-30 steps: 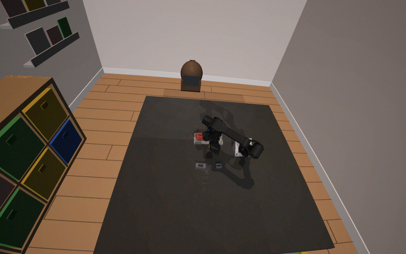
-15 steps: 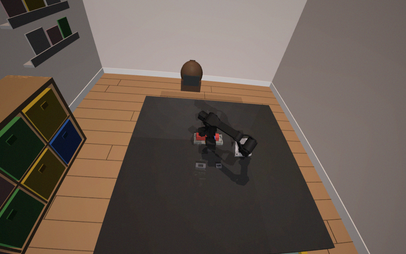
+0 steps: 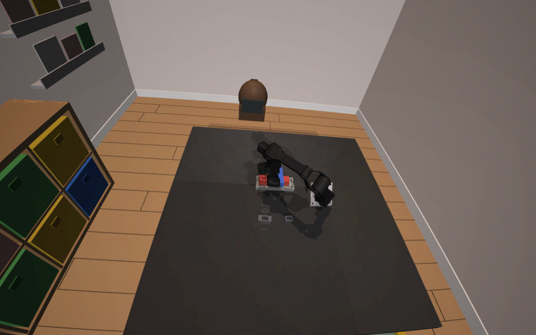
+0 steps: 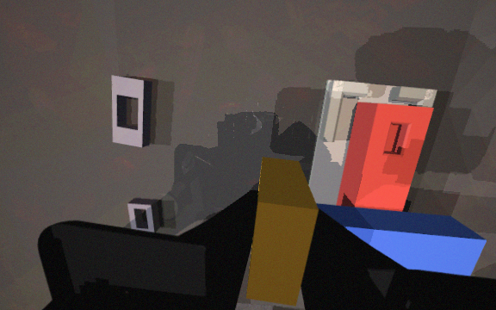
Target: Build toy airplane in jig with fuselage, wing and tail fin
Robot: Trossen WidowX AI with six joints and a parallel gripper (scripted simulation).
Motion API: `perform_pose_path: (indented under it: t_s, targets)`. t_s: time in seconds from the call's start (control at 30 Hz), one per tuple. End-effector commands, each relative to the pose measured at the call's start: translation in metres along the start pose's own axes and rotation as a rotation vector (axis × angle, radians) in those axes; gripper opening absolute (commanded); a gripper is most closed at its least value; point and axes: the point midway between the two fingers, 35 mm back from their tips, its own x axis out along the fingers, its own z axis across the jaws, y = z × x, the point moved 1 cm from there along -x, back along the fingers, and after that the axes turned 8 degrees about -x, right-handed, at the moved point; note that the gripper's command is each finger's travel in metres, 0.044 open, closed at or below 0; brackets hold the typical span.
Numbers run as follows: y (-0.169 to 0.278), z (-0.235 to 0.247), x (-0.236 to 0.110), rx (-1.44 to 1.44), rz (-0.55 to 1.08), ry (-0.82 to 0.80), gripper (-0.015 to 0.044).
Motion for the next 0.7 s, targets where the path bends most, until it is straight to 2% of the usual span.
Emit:
perform_pose_path:
  t_s: [0.0, 0.67]
  targets:
    - [-0.004, -0.013, 0.000, -0.009, -0.001, 0.009, 0.0000]
    - [-0.012, -0.073, 0.018, -0.022, 0.014, 0.001, 0.0000]
